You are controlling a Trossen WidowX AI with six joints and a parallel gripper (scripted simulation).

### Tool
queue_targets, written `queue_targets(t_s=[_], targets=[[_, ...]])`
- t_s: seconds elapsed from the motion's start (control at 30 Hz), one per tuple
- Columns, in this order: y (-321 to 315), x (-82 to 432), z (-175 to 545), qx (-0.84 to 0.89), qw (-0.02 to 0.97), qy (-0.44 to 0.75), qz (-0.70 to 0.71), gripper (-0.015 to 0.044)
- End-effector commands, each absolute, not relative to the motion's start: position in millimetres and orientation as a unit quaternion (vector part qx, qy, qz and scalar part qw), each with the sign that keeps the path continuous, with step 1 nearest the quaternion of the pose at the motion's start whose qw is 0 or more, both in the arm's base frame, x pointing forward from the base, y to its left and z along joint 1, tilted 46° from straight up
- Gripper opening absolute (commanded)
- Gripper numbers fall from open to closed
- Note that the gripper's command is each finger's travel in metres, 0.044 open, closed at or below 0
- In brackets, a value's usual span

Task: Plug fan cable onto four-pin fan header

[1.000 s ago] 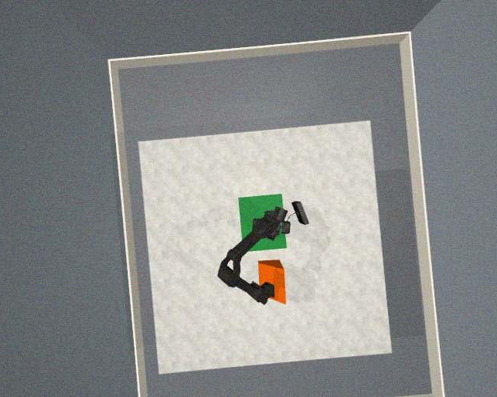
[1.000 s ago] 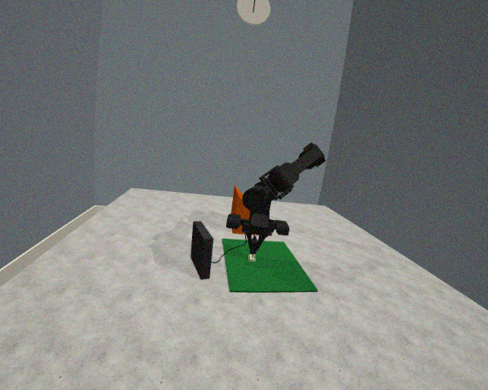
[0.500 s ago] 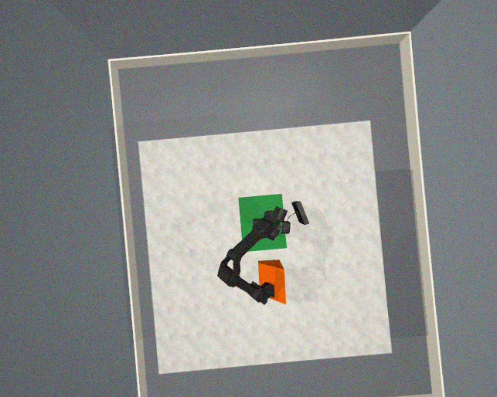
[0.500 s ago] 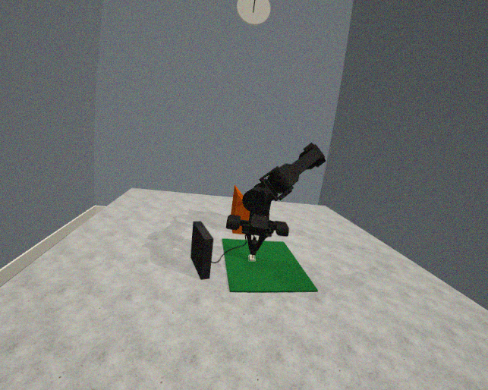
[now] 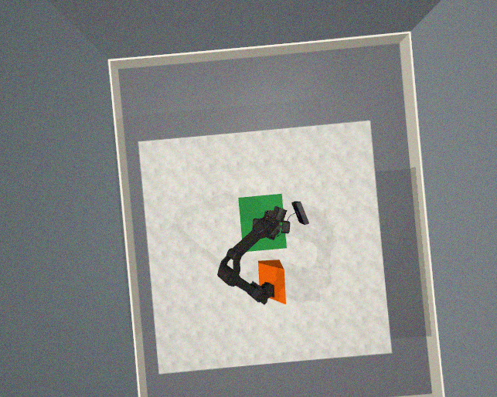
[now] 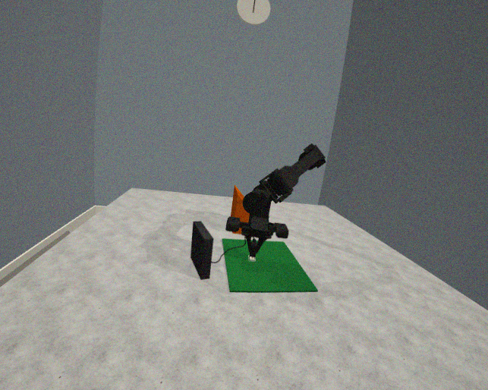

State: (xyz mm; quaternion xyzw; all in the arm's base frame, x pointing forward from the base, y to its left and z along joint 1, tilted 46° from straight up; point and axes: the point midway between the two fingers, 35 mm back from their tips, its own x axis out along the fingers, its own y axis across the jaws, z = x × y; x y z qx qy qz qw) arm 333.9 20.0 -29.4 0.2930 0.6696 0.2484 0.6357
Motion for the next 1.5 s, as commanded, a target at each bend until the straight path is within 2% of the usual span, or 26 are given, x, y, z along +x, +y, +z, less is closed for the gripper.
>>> queue_targets(t_s=[0.0,0.5,0.83,0.93,1.07,1.27,1.47], targets=[[23,333,-31,0.295,0.635,0.67,0.248,0.0],[29,333,-37,0.295,0.634,0.67,0.249,0.0],[26,333,-36,0.295,0.636,0.669,0.248,0.026],[23,334,-34,0.295,0.636,0.669,0.248,0.026],[-12,335,1,0.294,0.635,0.67,0.248,0.026],[-14,336,3,0.294,0.635,0.67,0.248,0.026],[-1,388,20,0.293,0.636,0.669,0.247,0.026]])
